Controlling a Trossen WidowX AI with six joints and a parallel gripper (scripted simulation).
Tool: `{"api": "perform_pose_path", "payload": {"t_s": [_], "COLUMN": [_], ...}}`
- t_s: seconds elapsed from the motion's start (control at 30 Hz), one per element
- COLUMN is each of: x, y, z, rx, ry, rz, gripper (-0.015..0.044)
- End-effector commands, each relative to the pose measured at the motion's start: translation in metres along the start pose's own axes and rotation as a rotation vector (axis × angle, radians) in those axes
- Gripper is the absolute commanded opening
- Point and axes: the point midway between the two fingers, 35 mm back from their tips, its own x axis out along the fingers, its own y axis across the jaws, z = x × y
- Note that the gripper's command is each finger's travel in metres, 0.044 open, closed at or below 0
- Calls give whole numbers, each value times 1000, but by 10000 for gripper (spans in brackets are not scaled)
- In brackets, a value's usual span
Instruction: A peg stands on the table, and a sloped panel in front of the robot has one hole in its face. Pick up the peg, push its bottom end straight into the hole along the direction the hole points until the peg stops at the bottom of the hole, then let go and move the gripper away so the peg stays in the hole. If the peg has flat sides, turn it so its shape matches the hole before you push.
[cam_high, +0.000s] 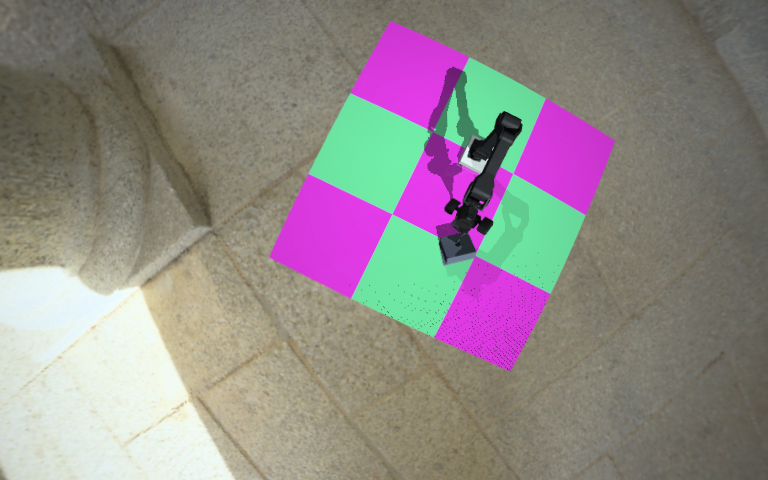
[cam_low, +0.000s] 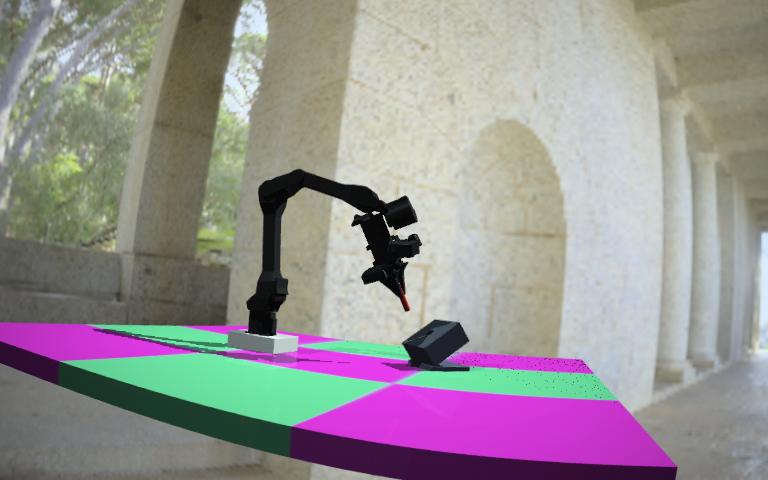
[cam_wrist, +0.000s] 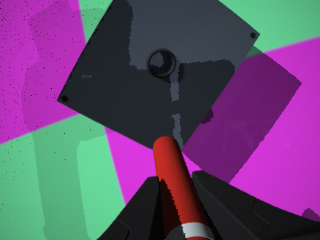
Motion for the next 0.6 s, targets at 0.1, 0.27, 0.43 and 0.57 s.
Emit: {"api": "perform_pose_path", "payload": {"t_s": [0.1,0.27,0.43,0.57], "x": [-4,-8,-4,3], "y": [-4,-8,-8,-9], "z": [5,10,12,15], "rx": [41,68,73,82], "ry": [-25,-48,-53,-61], "rz": [22,35,38,42], "gripper": [0,0,0,0]}}
